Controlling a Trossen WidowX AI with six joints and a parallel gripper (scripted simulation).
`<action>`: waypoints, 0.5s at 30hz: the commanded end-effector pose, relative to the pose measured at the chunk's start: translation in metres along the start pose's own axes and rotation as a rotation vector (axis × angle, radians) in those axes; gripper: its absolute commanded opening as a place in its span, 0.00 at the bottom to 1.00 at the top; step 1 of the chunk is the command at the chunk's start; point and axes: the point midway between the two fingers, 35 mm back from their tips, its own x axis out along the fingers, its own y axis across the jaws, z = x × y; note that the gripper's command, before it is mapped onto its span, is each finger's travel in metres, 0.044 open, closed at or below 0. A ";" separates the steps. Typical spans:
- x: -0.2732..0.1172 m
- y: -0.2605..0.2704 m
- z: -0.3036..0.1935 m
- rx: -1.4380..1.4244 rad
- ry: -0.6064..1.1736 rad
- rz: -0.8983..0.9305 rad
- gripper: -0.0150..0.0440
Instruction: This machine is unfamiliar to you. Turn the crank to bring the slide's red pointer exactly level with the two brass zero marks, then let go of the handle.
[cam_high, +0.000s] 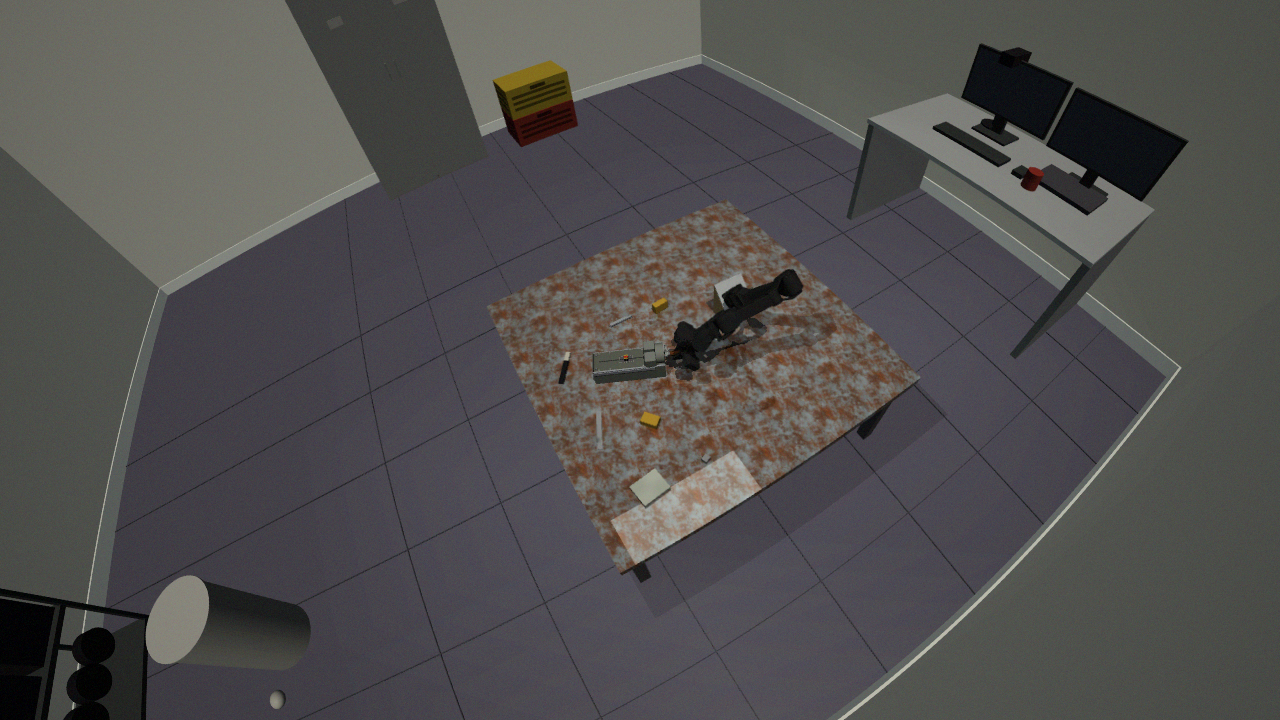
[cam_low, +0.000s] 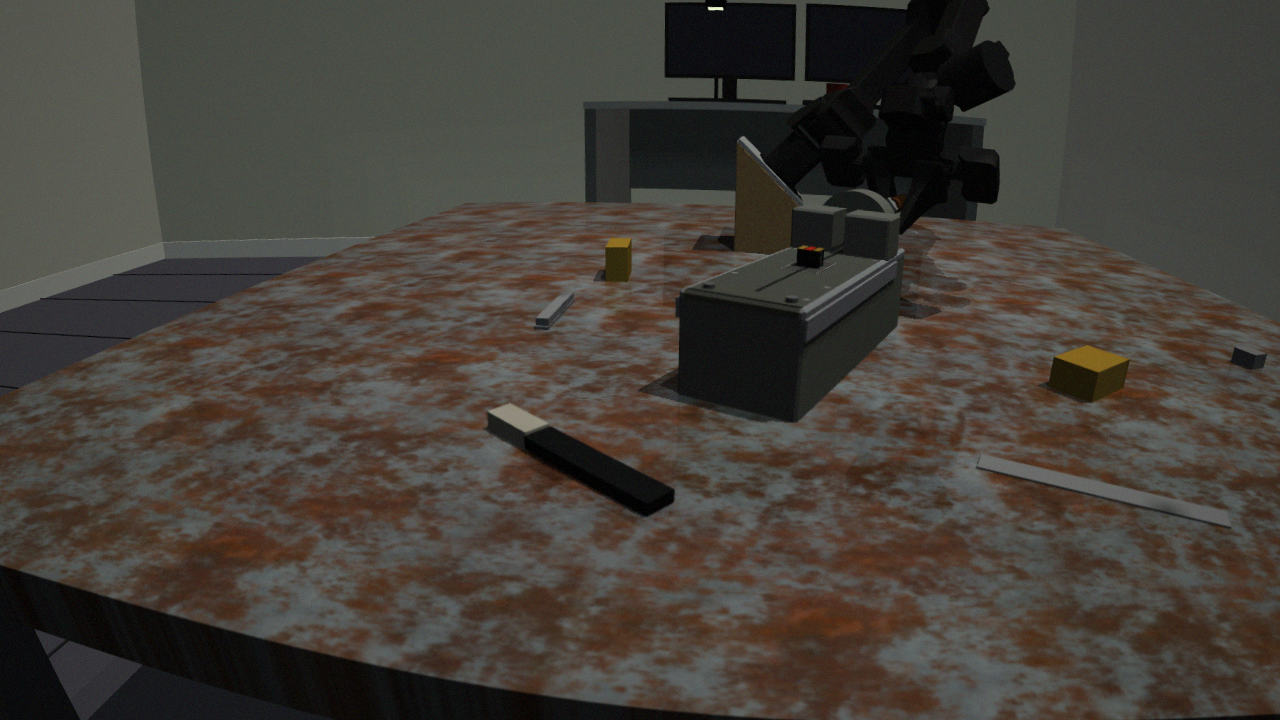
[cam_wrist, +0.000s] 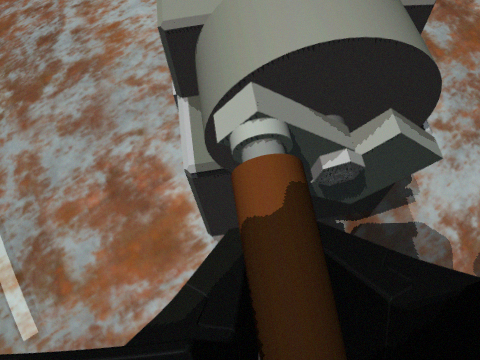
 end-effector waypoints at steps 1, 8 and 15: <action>-0.003 -0.003 0.003 0.001 -0.007 -0.005 0.25; -0.004 -0.007 0.004 0.000 -0.007 -0.005 0.25; -0.006 -0.010 0.005 0.000 -0.007 -0.005 0.25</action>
